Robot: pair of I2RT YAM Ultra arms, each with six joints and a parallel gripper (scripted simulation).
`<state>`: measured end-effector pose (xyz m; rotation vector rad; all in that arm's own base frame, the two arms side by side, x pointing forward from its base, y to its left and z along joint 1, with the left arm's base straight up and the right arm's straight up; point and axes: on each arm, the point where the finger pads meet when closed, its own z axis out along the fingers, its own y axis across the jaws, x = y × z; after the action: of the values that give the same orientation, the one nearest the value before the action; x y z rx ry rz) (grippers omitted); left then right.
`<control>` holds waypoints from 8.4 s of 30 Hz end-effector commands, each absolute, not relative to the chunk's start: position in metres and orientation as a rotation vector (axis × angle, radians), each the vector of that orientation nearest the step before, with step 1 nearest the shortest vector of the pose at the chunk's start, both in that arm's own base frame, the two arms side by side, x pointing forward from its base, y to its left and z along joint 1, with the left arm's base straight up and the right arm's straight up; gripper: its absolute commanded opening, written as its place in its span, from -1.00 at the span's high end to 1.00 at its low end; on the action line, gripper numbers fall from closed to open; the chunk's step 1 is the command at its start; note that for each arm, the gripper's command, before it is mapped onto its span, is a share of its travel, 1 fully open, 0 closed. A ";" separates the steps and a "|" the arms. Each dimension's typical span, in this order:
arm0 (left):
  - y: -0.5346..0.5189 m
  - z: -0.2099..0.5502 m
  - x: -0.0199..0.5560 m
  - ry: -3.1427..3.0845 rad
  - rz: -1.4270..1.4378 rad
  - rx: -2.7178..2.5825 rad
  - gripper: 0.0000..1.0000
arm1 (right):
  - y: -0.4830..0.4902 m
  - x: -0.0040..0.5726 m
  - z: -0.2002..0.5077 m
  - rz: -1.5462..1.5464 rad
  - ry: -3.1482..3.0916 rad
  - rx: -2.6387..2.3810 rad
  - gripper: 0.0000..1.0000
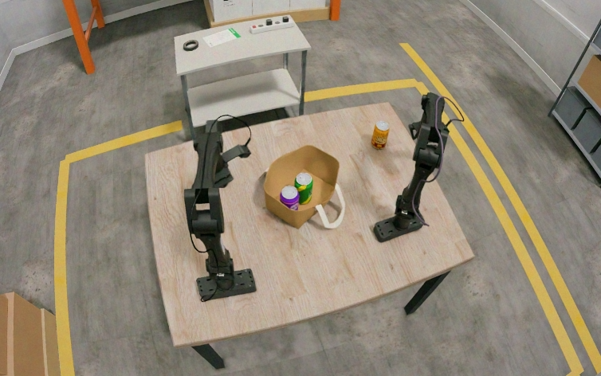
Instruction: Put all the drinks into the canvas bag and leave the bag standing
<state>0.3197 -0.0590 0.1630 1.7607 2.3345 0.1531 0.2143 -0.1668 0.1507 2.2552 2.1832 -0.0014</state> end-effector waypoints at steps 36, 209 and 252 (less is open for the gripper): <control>0.100 0.163 0.241 2.220 0.036 2.191 -0.73 | -0.174 0.218 0.154 -0.019 2.167 2.256 -0.68; 0.101 0.156 0.241 2.236 0.001 2.198 -0.73 | -0.110 0.414 0.062 0.352 2.226 -1.030 -0.40; 0.101 0.156 0.241 2.236 0.001 2.198 -0.73 | -0.099 0.415 0.164 0.327 2.152 -1.039 -0.40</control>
<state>0.2430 0.1056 0.1542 2.1983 2.2360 0.0176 0.4040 -0.1054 0.1090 -1.0406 2.2681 0.3807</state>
